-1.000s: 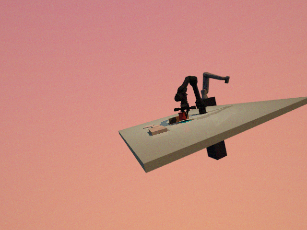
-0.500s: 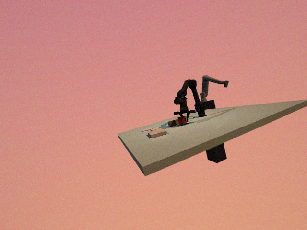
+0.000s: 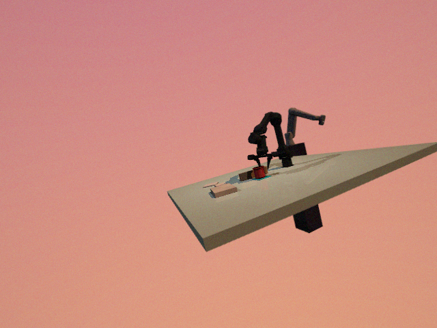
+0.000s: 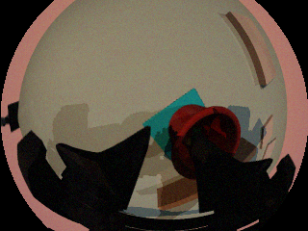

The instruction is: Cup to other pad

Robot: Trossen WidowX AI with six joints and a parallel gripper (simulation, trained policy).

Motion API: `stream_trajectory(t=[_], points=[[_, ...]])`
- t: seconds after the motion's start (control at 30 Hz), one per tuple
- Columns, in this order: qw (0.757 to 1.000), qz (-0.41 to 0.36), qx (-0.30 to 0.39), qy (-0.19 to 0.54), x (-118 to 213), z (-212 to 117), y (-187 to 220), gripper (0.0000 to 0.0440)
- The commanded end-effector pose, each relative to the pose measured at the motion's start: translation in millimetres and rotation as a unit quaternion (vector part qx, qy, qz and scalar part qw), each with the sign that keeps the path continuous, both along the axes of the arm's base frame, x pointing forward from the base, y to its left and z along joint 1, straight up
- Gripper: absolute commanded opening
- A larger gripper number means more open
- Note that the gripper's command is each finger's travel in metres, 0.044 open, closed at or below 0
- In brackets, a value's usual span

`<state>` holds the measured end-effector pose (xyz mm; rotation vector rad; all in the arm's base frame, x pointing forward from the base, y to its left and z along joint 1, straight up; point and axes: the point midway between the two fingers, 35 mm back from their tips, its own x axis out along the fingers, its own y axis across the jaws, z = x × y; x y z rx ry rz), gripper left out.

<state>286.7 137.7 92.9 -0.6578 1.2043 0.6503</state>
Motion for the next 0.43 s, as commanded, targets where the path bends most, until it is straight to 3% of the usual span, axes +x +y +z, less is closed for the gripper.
stream_trajectory(t=[0.0,0.4], points=[[1.0,0.002,0.012,-0.01,-3.1,9.6,0.4,0.0219],[0.998,0.0,0.042,-0.047,-5.1,44.5,1.2,0.031]])
